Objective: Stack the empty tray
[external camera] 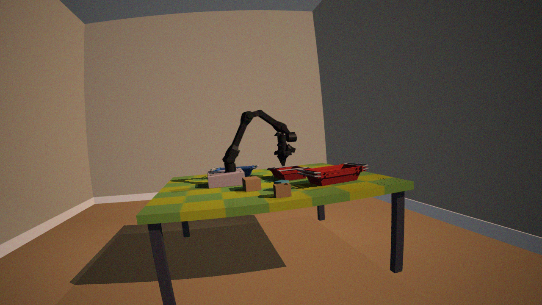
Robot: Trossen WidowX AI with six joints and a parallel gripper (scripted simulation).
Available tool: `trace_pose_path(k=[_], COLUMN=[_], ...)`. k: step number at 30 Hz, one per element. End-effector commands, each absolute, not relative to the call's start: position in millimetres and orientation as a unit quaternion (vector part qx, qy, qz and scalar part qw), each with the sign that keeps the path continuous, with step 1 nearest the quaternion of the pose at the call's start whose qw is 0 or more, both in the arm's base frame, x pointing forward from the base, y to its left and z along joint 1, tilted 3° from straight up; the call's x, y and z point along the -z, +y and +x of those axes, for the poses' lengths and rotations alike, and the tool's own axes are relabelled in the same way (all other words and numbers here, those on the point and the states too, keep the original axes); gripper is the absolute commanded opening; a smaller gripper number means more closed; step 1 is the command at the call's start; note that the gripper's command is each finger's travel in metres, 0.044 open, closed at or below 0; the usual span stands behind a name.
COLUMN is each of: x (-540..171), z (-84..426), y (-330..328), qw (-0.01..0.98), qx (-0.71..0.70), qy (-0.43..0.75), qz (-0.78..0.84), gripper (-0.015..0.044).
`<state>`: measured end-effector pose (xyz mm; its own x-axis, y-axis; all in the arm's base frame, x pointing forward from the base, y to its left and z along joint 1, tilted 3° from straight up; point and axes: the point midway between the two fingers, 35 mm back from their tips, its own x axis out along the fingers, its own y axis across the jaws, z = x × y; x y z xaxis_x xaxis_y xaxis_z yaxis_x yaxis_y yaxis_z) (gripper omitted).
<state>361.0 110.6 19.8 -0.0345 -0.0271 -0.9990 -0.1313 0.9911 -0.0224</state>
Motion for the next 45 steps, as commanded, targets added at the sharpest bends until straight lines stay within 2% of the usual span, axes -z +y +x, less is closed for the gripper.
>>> trace_pose_path(k=[1, 45], x=[-45.5, -43.7], z=[365.9, 365.9], y=[115.2, 114.5], qw=[0.7, 0.7], qx=[-0.042, -0.041], qy=[0.71, 0.711], qz=[-0.053, -0.055], gripper=[0.0082, 0.0082])
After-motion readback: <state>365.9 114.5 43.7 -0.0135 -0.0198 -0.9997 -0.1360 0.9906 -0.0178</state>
